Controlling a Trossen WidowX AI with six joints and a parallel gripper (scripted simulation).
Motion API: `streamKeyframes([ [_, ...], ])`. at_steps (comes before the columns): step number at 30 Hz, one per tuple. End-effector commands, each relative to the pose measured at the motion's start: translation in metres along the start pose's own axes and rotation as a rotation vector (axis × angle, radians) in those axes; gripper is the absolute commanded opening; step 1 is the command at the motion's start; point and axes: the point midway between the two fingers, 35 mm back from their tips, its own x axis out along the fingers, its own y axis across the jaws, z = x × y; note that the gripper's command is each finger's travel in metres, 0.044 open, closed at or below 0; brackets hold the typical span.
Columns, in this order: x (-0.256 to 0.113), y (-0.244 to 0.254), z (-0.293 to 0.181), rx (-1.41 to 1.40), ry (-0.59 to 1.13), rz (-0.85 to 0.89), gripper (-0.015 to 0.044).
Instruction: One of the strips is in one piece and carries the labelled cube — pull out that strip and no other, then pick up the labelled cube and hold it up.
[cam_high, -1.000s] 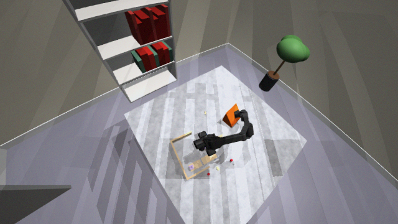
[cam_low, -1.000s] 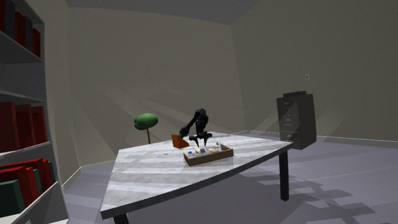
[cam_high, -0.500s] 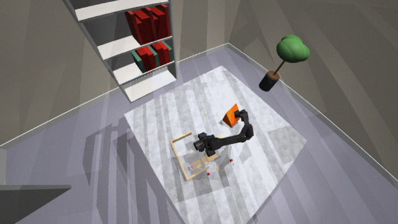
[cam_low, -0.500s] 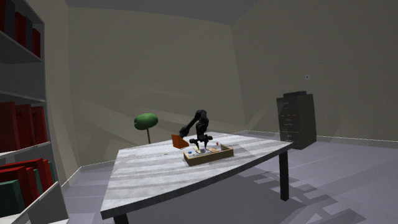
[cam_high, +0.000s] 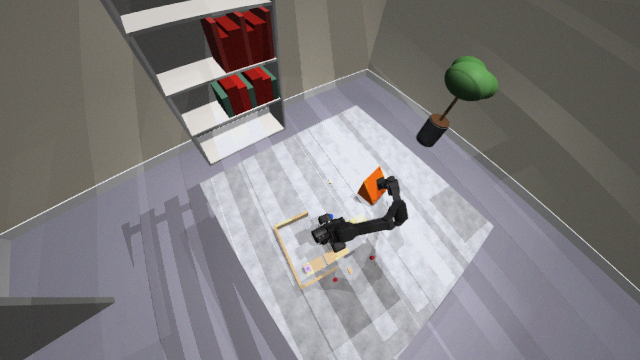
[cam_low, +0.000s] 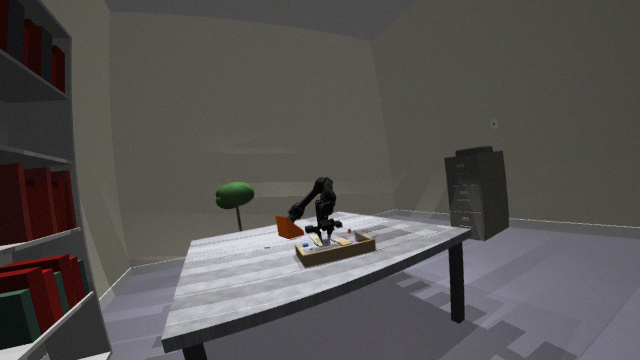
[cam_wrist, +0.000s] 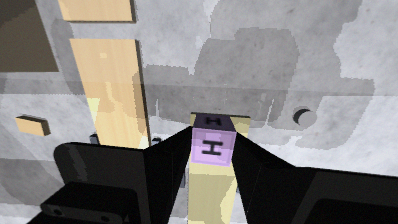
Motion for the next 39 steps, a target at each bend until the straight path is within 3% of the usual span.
streamKeyframes([
  [1, -0.001, 0.000, 0.000, 0.000, 0.000, 0.000, 0.0118],
  [3, -0.001, 0.000, 0.000, 0.000, 0.000, 0.000, 0.0105],
  [7, -0.003, -0.001, -0.002, 0.001, 0.000, 0.000, 0.0000],
  [21, -0.041, -0.020, -0.054, 0.010, 0.001, 0.001, 0.0000],
  [39, -0.042, -0.037, -0.103, 0.012, 0.003, 0.000, 0.0000],
])
